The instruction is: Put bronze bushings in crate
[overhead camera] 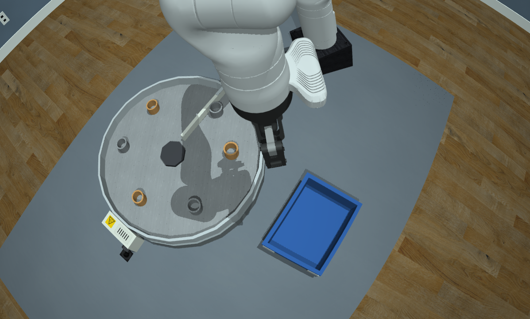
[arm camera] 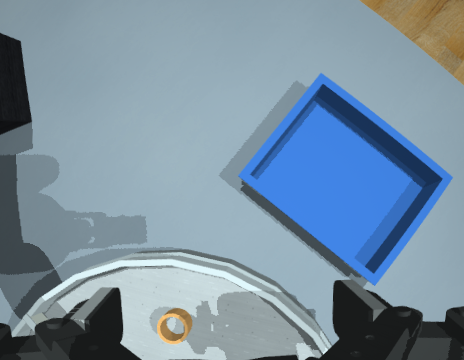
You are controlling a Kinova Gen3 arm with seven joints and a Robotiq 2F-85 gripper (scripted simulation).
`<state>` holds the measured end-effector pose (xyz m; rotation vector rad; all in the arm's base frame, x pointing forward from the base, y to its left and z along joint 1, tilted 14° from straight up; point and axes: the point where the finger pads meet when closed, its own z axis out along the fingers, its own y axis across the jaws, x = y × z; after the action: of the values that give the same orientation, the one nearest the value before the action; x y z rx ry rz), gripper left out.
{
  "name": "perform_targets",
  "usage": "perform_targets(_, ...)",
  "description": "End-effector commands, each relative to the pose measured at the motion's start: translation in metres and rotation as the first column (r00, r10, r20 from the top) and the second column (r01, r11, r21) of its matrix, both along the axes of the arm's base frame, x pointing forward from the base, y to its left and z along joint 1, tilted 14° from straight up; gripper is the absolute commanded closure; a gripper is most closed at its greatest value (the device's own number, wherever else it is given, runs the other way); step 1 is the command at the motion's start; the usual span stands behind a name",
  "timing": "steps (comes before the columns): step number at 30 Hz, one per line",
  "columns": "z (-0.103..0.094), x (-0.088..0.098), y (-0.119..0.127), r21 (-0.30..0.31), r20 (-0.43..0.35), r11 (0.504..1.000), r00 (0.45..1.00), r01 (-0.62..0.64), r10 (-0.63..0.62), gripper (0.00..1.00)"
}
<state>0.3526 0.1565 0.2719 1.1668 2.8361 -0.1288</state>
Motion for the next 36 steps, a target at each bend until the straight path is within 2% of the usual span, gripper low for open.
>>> perform_targets(1,0.001,0.000,0.000,0.002,0.002,1.000,1.000,0.000,0.000,0.00)
perform_targets(2,0.001,0.000,0.000,0.002,0.002,1.000,1.000,0.000,0.000,0.00)
perform_targets(7,0.054,0.015,-0.016,0.001,0.001,1.000,1.000,0.000,0.000,0.00)
perform_targets(19,0.054,0.015,-0.016,0.001,0.001,1.000,1.000,0.000,0.000,0.00)
perform_targets(24,0.107,0.030,-0.032,0.001,0.001,1.000,1.000,0.000,0.000,0.00)
perform_targets(36,0.107,0.030,-0.032,0.001,0.001,1.000,1.000,0.000,0.000,0.00)
